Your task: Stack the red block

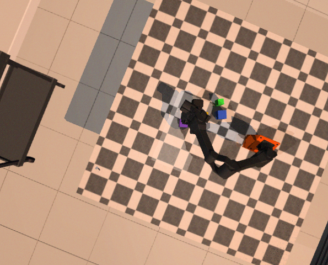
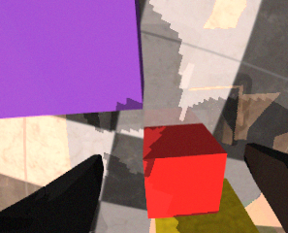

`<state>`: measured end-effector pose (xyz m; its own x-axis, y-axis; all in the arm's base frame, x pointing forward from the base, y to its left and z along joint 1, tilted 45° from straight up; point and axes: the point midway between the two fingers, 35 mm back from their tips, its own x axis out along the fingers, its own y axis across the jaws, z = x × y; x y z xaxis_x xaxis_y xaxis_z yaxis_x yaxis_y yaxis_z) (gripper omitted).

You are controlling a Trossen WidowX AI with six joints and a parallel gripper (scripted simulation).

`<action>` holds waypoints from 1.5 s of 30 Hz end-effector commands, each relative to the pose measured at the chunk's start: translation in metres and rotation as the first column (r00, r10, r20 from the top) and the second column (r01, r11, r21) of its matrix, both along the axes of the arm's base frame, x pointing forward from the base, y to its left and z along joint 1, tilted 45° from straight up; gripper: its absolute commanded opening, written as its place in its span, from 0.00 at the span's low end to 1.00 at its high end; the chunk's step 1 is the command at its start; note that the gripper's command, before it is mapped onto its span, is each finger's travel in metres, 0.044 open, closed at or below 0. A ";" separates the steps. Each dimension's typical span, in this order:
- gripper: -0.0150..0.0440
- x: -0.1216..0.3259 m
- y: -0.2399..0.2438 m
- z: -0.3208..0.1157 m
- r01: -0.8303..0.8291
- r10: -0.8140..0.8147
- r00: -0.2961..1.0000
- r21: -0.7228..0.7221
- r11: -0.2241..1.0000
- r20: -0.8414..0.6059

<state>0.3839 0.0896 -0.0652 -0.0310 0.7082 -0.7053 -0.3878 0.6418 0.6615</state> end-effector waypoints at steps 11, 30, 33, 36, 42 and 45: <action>0.43 0.000 0.000 -0.001 0.002 -0.002 1.000 -0.002 1.000 -0.004; 0.25 0.003 -0.052 0.051 0.002 -0.002 1.000 -0.006 1.000 -0.003; 0.25 0.003 -0.063 0.062 0.002 -0.002 1.000 -0.007 1.000 -0.003; 0.25 0.004 -0.074 0.073 0.002 -0.002 1.000 -0.008 1.000 -0.003; 0.25 0.004 -0.084 0.083 0.002 -0.002 1.000 -0.008 1.000 -0.003; 0.25 0.005 -0.085 0.082 0.004 -0.004 1.000 -0.008 1.000 -0.003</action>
<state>0.3893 0.0057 0.0160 -0.0219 0.7067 -0.7072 -0.3771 0.6492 0.6605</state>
